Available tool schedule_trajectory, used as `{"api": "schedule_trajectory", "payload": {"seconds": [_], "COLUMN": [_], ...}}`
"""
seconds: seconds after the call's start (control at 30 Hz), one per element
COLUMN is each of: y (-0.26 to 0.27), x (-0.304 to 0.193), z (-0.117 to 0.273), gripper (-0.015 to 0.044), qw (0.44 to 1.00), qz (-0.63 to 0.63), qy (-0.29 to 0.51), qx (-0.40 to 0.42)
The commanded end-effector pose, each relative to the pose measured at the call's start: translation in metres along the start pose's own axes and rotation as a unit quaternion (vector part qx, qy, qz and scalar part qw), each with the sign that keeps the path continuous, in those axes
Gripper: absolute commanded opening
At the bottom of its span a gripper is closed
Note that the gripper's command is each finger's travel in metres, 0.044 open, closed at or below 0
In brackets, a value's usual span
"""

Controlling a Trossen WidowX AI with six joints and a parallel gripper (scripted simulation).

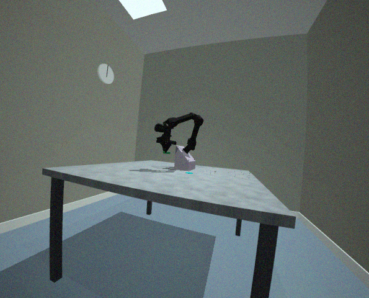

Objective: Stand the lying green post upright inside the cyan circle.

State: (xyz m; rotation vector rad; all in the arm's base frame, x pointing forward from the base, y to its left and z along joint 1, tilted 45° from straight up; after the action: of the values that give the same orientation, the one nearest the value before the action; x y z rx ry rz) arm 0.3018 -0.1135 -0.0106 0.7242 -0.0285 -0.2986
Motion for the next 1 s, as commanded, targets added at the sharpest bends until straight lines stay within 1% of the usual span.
{"api": "schedule_trajectory", "payload": {"seconds": [0.0, 0.97], "y": [0.014, 0.099], "x": [-0.002, -0.033], "z": [0.003, 0.008], "gripper": [0.0023, 0.0023], "qw": [1.0, 0.996], "qz": [-0.012, -0.09], "qy": [-0.003, -0.003], "qx": [0.001, 0.006]}}
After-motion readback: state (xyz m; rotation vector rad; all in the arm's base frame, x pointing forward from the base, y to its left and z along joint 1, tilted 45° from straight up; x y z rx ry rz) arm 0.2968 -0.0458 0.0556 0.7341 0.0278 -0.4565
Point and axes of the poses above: the point midway between the two fingers, 35 mm back from their tips, its own z axis back along the fingers, its own y axis across the jaws, x = y × z, the point moved 2 cm from there along z, back along the fingers, and after that the axes turned 11 degrees about z, right-handed, at the moved point
